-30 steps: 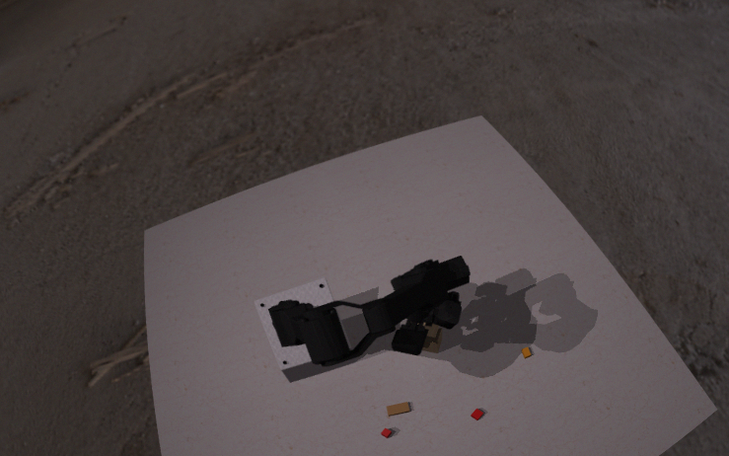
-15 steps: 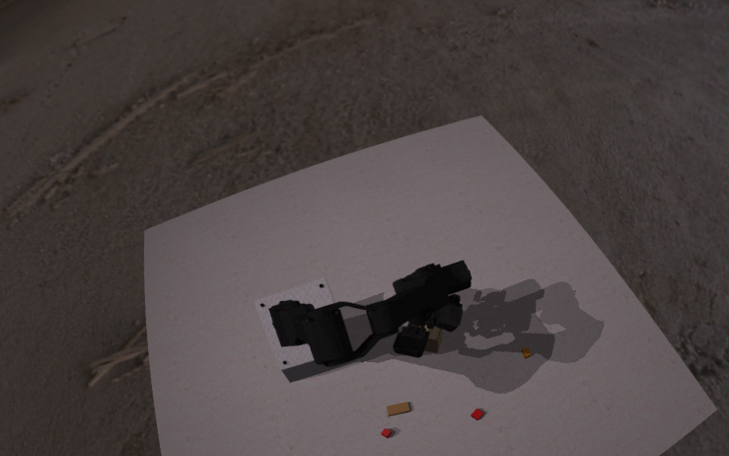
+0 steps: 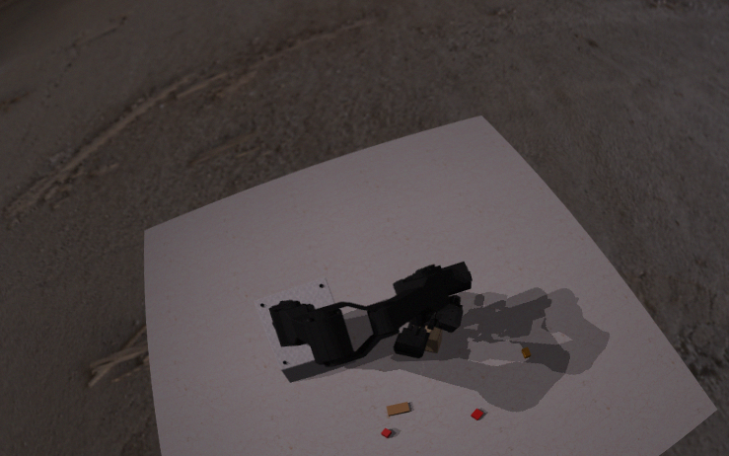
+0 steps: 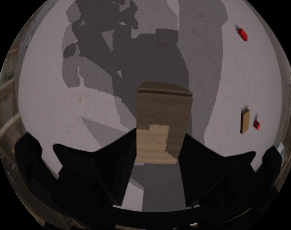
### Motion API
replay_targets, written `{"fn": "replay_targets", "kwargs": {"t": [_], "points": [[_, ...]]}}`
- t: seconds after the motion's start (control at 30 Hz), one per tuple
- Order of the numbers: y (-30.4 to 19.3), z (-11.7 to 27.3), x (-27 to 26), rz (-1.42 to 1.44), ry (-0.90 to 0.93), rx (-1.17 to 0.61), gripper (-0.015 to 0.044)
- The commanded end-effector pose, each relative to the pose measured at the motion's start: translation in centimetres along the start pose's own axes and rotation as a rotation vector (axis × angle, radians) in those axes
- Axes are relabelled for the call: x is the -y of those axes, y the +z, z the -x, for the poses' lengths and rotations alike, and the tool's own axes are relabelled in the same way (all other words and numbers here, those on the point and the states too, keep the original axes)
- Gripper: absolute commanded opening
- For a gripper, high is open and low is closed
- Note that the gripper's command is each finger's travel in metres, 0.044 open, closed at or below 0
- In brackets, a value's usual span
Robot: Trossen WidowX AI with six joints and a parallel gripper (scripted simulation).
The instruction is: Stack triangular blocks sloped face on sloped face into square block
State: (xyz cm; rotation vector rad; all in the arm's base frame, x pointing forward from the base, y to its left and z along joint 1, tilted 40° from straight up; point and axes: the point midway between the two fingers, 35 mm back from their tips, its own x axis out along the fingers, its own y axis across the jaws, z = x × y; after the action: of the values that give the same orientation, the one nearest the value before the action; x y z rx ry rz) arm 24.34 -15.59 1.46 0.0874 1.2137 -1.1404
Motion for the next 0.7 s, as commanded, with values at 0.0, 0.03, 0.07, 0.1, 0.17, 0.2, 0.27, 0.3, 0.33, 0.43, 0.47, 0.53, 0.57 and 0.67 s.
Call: {"fn": "replay_targets", "kwargs": {"t": [0.0, 0.03, 0.07, 0.1, 0.17, 0.2, 0.27, 0.3, 0.33, 0.43, 0.47, 0.53, 0.57, 0.67], "points": [[0.06, -0.05, 0.02, 0.002, -0.002, 0.003, 0.0000], [0.06, -0.06, 0.02, 0.002, -0.002, 0.003, 0.0000], [0.07, -0.07, 0.02, 0.002, -0.002, 0.003, 0.0000], [0.07, -0.08, 0.02, 0.002, -0.002, 0.003, 0.0000], [0.09, -0.11, 0.02, 0.003, -0.002, 0.003, 0.0000], [0.09, -0.13, 0.02, 0.003, -0.002, 0.003, 0.0000], [0.11, -0.16, 0.02, 0.003, -0.002, 0.004, 0.0000], [0.11, -0.17, 0.02, 0.003, -0.002, 0.004, 0.0000], [0.12, -0.19, 0.02, 0.003, -0.002, 0.004, 0.0000], [0.07, -0.16, 0.00, 0.001, 0.000, 0.001, 0.0000], [0.07, -0.16, 0.00, 0.001, 0.000, 0.001, 0.0000], [0.07, -0.16, 0.00, 0.001, 0.000, 0.001, 0.0000], [0.07, -0.16, 0.01, 0.001, 0.000, 0.001, 0.0000], [0.10, -0.18, 0.02, 0.004, -0.002, 0.004, 0.0000]]}}
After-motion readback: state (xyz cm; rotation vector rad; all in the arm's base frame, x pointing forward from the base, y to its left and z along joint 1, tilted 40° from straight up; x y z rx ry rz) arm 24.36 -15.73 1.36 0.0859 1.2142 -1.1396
